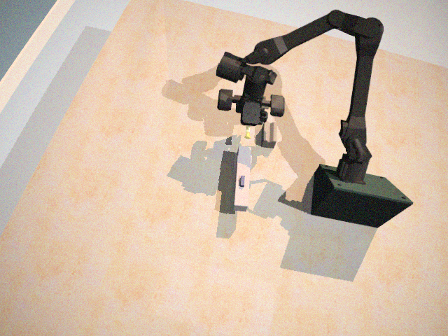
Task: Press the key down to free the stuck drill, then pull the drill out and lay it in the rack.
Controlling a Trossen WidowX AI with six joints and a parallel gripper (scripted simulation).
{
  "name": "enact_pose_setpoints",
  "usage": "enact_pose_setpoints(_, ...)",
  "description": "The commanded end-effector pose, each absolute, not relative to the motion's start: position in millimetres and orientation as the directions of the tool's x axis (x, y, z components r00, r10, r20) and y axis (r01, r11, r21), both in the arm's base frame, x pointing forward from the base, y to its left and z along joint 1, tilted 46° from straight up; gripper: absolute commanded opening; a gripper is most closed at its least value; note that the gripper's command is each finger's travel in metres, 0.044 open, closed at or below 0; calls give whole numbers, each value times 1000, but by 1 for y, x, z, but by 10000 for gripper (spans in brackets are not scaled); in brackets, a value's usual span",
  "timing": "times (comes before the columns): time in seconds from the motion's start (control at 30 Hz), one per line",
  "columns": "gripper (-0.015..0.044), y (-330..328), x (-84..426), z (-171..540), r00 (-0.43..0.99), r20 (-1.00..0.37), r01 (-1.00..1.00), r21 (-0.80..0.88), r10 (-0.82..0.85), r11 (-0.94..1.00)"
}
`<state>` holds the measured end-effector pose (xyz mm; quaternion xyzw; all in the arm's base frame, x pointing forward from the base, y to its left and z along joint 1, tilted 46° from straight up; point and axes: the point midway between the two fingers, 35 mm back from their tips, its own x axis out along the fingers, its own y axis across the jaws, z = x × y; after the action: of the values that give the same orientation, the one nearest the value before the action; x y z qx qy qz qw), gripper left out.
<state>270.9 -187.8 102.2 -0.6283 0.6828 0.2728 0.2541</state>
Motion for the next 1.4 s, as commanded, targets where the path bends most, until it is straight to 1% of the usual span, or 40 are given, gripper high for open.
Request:
enact_pose_setpoints(0.0, 0, -186, 272, 105, -79, -687, -997, 48, -723, 64)
enact_pose_setpoints(0.63, 0, -182, 273, 110, -79, -687, -997, 48, -722, 64)
enact_pose_setpoints(1.37, 0, -185, 241, 121, -81, -687, -997, 50, -723, 64)
